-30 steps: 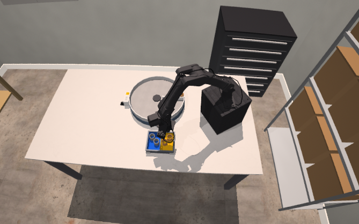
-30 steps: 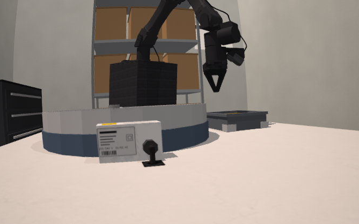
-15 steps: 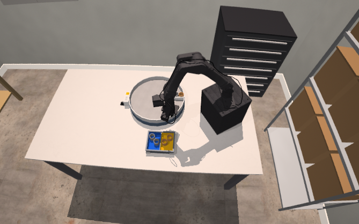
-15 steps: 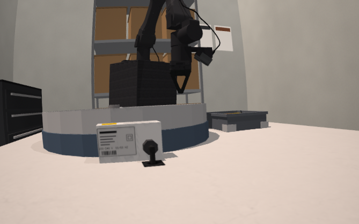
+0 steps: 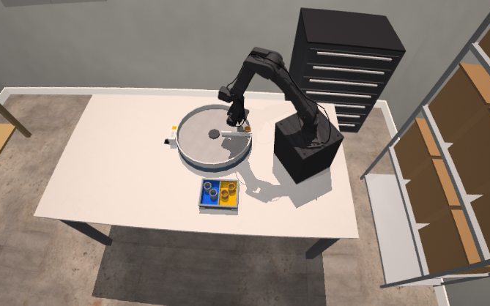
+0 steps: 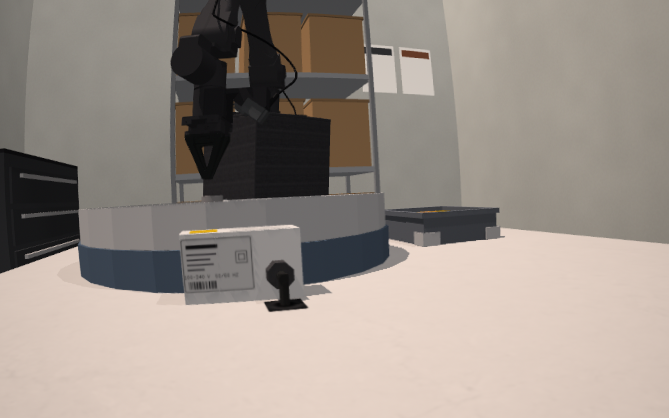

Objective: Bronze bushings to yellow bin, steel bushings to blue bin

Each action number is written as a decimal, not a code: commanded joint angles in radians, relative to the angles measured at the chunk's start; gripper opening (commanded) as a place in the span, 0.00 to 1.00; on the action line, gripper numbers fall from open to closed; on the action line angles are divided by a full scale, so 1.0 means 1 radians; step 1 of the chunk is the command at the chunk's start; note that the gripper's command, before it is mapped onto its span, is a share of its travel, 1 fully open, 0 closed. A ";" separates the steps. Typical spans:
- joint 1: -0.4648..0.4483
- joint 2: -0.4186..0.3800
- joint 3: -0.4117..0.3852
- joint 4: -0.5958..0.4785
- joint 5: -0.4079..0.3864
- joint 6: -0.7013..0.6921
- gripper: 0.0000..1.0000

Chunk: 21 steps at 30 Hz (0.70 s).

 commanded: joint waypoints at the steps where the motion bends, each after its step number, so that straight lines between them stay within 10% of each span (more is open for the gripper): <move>1: -0.010 0.017 0.037 -0.038 -0.039 -0.098 0.14; 21: -0.012 0.005 0.038 -0.050 -0.041 -0.101 0.14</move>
